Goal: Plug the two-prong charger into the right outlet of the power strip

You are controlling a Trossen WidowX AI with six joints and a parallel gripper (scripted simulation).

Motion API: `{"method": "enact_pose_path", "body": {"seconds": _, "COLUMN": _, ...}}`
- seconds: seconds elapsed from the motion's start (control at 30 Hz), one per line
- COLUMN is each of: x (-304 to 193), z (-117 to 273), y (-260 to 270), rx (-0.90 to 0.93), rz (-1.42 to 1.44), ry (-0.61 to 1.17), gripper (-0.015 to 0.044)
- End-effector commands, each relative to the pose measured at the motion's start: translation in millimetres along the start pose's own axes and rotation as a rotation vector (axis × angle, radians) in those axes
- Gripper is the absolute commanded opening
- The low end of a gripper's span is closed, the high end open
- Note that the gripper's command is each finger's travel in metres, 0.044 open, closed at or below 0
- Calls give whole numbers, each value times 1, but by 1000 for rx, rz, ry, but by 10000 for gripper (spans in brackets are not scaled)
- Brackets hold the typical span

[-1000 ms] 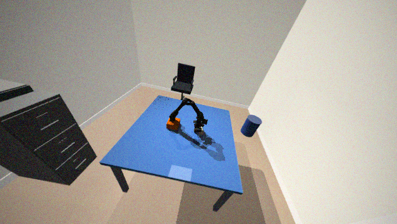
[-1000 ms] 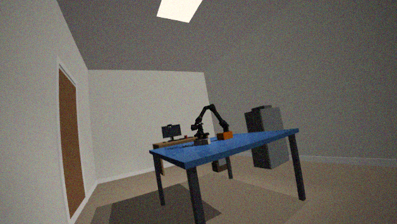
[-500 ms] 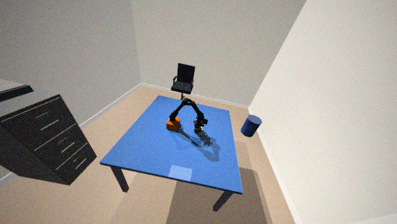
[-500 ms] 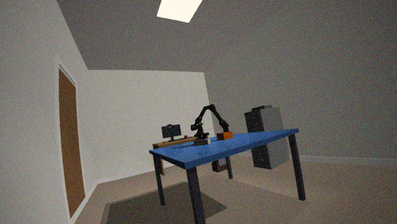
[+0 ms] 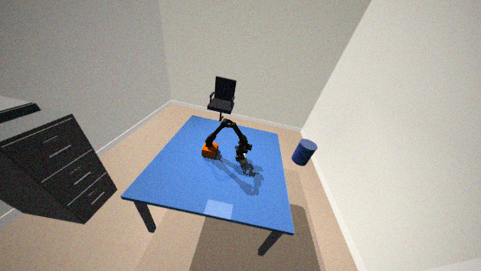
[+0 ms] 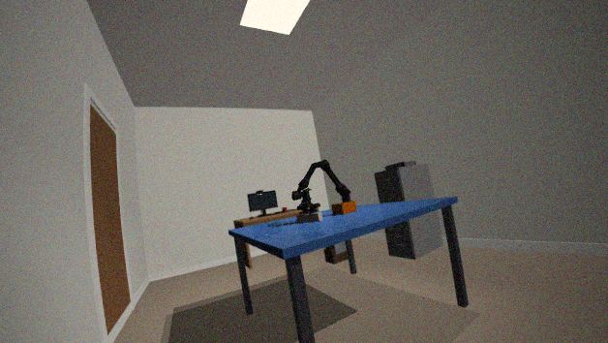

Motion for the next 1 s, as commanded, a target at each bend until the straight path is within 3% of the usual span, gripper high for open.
{"method": "enact_pose_path", "body": {"seconds": 0.0, "x": 2, "z": 1, "y": 0, "rx": 1, "rz": -3, "ry": -3, "gripper": 0}}
{"method": "enact_pose_path", "body": {"seconds": 0.97, "x": 10, "z": 2, "y": 1, "rx": 1, "rz": -3, "ry": -4, "gripper": 0}}
Point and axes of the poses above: the point midway between the two fingers, 35 mm back from their tips, its own z axis back along the fingers, its own y axis across the jaws, x = y × z, the point moved 9 cm from there along z, back along the fingers, and after that the axes turned 11 degrees about -z, right-handed, at the moved point
